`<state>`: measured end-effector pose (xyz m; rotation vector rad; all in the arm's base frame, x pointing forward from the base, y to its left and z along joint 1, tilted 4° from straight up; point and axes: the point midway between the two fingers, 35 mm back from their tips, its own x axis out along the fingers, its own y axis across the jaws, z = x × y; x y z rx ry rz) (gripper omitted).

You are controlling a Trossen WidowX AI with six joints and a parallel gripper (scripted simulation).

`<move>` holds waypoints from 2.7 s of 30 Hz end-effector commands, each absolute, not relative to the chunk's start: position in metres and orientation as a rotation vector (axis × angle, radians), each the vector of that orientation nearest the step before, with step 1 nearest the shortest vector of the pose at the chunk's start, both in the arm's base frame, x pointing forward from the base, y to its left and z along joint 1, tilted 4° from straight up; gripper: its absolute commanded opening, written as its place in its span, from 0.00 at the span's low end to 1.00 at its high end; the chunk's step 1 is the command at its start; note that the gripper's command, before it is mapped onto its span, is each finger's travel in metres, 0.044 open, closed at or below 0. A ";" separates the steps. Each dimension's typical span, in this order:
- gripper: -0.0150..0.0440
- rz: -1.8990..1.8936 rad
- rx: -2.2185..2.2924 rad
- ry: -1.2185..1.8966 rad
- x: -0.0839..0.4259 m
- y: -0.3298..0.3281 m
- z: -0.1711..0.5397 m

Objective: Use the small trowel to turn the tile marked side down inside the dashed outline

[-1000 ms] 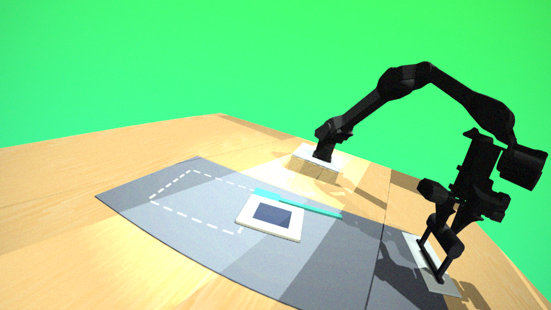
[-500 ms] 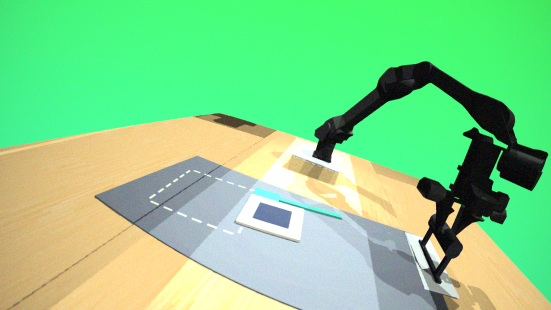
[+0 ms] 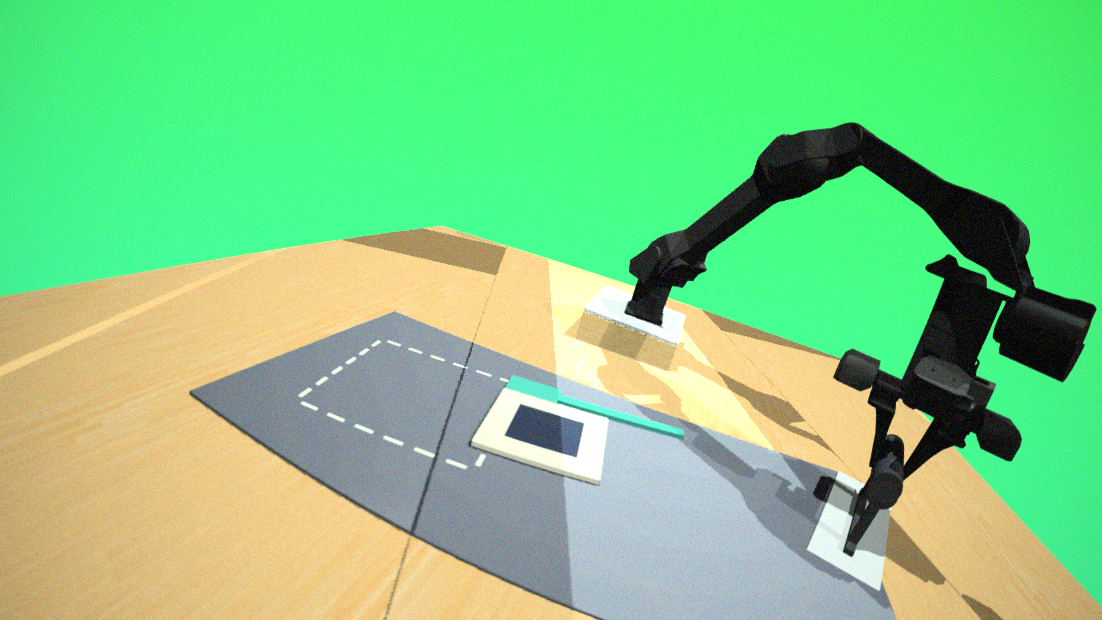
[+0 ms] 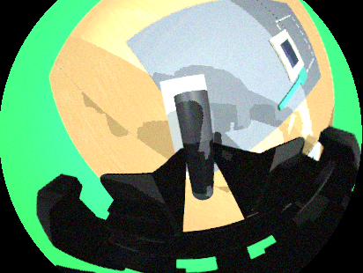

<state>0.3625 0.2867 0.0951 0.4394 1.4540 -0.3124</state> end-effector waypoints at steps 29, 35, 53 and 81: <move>0.65 -0.815 0.981 1.326 0.362 0.287 0.094; 0.71 -0.815 0.981 1.326 0.362 0.287 0.094; 0.71 -0.827 0.994 1.321 0.357 0.283 0.128; 0.71 -0.798 0.963 1.332 0.361 0.287 0.116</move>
